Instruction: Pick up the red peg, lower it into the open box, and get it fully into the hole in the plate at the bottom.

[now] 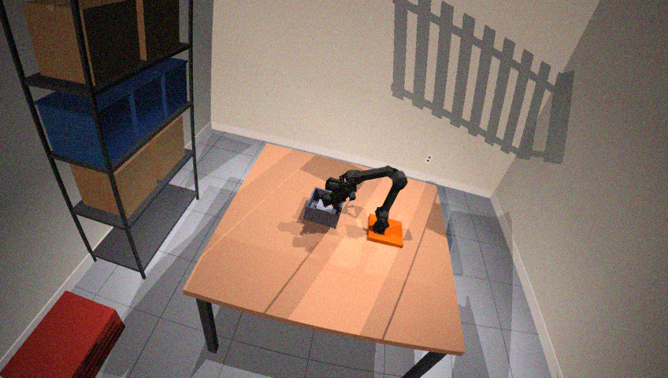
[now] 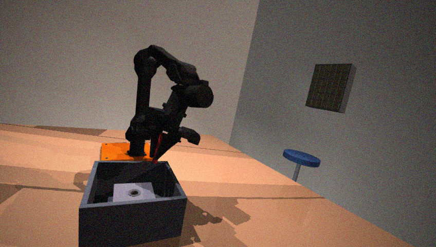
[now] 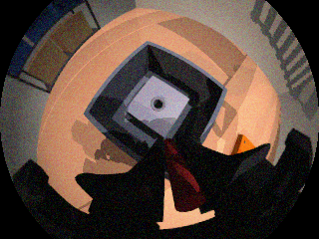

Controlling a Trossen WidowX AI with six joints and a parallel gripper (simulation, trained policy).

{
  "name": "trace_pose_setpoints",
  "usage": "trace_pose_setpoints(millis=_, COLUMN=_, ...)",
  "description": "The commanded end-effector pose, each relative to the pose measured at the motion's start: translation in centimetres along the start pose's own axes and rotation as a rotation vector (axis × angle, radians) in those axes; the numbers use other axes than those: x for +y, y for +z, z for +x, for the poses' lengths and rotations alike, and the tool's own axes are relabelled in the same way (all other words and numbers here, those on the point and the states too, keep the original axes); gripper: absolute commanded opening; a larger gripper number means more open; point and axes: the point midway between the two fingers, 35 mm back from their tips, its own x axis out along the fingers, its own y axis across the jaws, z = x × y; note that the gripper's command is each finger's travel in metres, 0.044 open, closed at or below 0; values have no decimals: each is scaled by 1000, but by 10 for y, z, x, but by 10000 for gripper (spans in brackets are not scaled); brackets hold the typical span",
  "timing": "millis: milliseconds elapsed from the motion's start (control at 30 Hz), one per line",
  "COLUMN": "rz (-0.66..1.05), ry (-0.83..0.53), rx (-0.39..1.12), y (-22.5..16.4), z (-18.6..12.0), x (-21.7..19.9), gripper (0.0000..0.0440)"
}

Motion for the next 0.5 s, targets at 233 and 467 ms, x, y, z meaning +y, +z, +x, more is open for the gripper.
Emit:
trace_pose_setpoints(millis=233, rz=-15, ry=0, rx=11, y=32, z=30, x=2, gripper=0)
trace_pose_setpoints(millis=467, rz=-62, ry=14, rx=40, y=45, z=52, x=4, gripper=0)
